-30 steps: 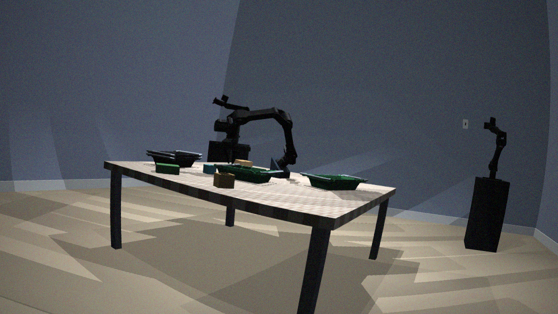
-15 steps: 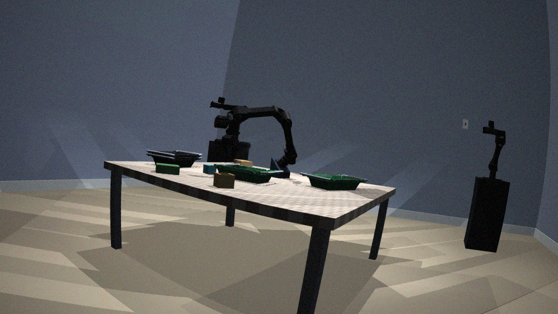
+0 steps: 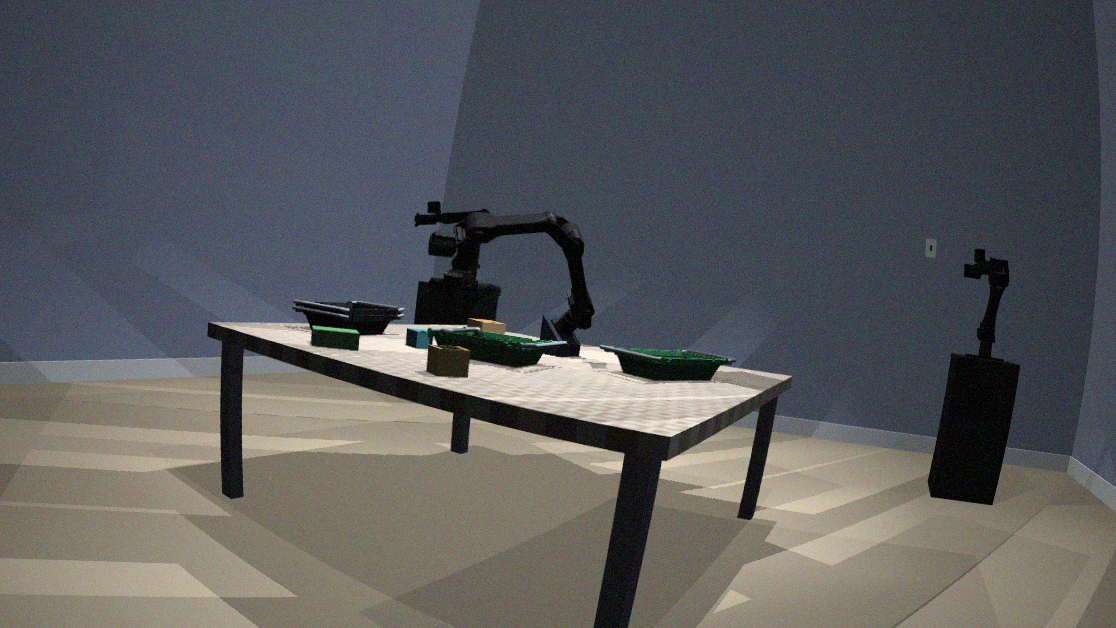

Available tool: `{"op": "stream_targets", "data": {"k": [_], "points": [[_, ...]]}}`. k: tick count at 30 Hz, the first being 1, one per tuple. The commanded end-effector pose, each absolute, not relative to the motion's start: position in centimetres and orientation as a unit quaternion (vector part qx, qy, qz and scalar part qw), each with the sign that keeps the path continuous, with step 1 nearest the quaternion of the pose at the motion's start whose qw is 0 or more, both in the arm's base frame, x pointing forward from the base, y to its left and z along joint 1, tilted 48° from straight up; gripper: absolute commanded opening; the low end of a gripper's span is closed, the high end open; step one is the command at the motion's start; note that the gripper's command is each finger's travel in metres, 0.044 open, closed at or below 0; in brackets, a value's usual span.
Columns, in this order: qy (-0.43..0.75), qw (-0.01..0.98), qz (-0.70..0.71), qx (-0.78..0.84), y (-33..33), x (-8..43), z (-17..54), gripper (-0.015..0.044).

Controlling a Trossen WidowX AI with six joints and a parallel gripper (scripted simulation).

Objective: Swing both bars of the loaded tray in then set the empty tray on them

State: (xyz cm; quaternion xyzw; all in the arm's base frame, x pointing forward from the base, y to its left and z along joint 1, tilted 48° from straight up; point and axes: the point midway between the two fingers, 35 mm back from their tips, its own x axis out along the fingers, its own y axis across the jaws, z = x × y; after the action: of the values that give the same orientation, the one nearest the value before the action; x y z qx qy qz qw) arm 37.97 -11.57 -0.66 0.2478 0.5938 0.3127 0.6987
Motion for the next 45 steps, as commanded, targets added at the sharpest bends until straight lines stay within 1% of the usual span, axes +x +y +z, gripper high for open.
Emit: {"op": "stream_targets", "data": {"k": [1, 7, 8, 9, 16, 23, 25, 34, 45], "points": [[0.593, 0.700, 0.311, 0.249, -11.7, 38.0, -0.7, 0.0090], [0.594, 0.699, 0.312, 0.248, -14.0, 37.7, 1.5, 0.0090], [0.598, 0.693, 0.316, 0.249, -11.8, 38.0, 0.2, 0.0090], [0.598, 0.694, 0.315, 0.249, -11.2, 38.1, 1.0, 0.0090], [0.599, 0.698, 0.307, 0.246, -4.1, 38.4, 9.4, 0.0090], [0.594, 0.698, 0.311, 0.250, 3.5, 35.2, 17.1, 0.0090], [0.593, 0.698, 0.313, 0.252, 4.7, 34.4, 18.2, 0.0090], [0.593, 0.698, 0.313, 0.252, 5.2, 34.5, 17.9, 0.0090], [0.593, 0.698, 0.313, 0.252, 8.2, 34.9, 15.2, 0.0090]]}}
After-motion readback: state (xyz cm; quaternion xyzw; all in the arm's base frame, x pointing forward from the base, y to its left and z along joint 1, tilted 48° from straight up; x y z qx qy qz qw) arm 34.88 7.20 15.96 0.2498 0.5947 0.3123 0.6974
